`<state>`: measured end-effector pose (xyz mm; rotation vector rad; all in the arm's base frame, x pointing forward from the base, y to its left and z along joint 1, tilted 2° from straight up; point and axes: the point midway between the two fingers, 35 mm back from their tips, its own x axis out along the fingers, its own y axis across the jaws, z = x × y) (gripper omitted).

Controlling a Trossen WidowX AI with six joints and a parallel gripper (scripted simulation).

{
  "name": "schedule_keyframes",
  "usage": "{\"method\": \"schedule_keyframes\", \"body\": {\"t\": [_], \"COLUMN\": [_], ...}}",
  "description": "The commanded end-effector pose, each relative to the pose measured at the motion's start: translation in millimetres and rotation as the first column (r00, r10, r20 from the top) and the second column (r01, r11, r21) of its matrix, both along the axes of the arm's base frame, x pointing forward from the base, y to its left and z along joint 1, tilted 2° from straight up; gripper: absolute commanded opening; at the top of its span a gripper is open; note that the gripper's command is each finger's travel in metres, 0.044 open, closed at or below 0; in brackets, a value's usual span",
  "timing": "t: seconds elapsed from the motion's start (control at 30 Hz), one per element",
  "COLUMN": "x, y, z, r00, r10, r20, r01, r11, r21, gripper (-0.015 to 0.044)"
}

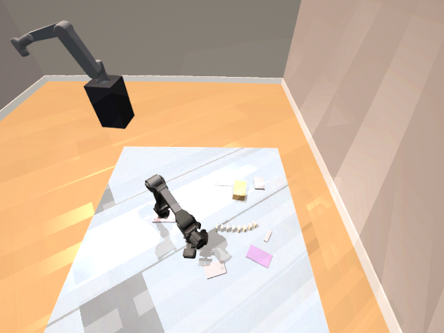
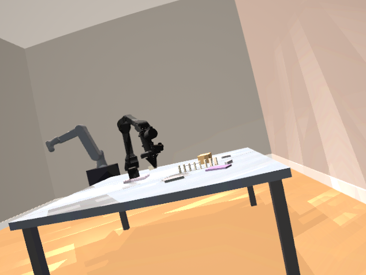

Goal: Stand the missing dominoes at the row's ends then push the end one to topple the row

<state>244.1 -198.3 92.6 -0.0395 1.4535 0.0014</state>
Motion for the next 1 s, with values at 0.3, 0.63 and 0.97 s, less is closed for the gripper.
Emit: {"method": "schedule_keyframes", "body": {"t": [0.3, 0.63, 0.97], "x": [26.6, 33.5, 38.3], "y": [-24.6, -49.1, -61.8], "z": [-32.2, -45.1, -51.5], "r00": [0.957, 0.862, 0.740], "r10": [-0.116, -0.216, -0.251], "r20": [0.266, 0.459, 0.623], "r01": [0.108, 0.192, 0.207], "r11": [0.993, 0.976, 0.968], "r21": [0.046, 0.097, 0.145], "gripper": [0.0024, 0.0024, 0.0024]}}
